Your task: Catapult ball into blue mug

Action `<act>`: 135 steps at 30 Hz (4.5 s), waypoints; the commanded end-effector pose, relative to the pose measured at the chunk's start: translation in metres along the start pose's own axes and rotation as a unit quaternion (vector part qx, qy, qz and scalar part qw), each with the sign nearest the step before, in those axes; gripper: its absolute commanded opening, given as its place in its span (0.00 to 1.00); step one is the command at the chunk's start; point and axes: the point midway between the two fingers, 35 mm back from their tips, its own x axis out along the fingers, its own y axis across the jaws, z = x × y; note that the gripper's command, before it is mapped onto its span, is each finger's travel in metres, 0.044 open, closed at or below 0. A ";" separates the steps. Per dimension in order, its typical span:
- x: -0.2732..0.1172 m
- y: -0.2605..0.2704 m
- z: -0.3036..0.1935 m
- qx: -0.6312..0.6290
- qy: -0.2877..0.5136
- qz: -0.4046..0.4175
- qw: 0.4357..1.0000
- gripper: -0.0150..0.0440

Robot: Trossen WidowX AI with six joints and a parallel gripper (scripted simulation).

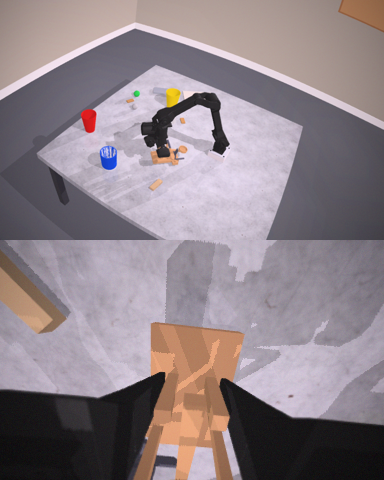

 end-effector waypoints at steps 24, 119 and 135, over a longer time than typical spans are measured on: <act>0.016 0.000 0.000 0.000 -0.001 0.000 1.000 0.61; 0.018 -0.369 -0.165 -0.395 0.010 -0.013 0.919 0.76; 0.035 -0.369 -0.165 -0.395 0.010 -0.013 0.919 0.58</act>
